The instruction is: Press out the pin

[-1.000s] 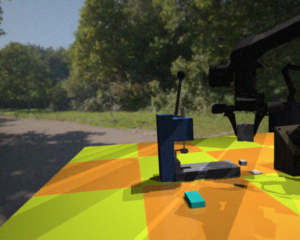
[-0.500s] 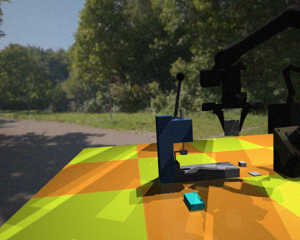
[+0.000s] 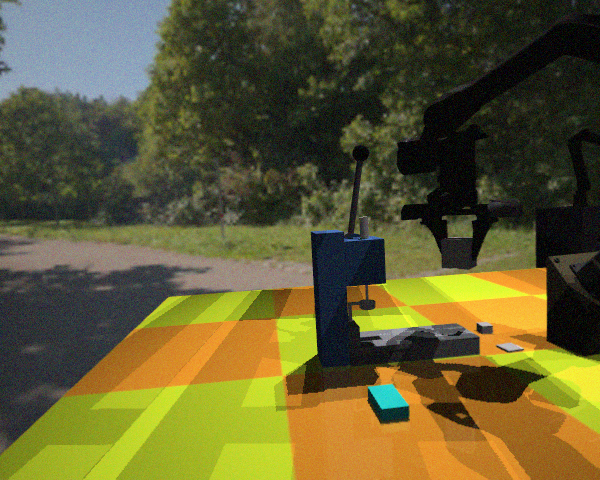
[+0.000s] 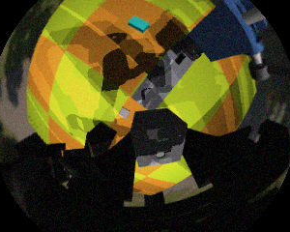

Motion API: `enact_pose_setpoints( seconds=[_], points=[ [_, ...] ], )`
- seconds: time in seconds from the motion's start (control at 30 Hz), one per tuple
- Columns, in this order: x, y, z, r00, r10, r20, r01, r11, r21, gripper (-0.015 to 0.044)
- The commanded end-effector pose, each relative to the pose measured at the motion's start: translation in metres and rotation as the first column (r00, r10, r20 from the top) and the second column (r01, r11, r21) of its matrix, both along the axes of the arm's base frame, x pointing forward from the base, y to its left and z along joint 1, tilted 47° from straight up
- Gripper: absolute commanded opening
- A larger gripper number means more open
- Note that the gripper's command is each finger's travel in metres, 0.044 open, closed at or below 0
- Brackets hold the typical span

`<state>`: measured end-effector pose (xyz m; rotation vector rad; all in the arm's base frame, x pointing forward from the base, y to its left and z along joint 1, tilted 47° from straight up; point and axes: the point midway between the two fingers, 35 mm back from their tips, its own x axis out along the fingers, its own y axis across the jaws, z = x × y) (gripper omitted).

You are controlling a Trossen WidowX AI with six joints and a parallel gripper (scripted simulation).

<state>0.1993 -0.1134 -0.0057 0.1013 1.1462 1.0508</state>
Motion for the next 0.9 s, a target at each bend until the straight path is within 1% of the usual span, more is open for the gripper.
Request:
enact_pose_setpoints(
  seconds=[0.0, 0.2, 0.4, 0.63, 0.87],
  points=[
    [-0.0004, -0.001, -0.0006, 0.993, -0.082, -0.09, 0.082, 0.997, -0.007, 0.0],
    [-0.0004, -0.001, -0.0006, 0.946, -0.223, -0.236, 0.223, 0.975, -0.027, 0.0],
    [-0.0004, -0.001, -0.0006, 0.859, -0.353, -0.372, 0.354, 0.933, -0.068, 0.0],
    [-0.0004, -0.001, -0.0006, 0.71, -0.485, -0.511, 0.488, 0.862, -0.139, 0.0],
    [-0.0004, -0.0011, -0.0005, 0.52, -0.587, -0.62, 0.594, 0.77, -0.231, 0.0]
  ],
)
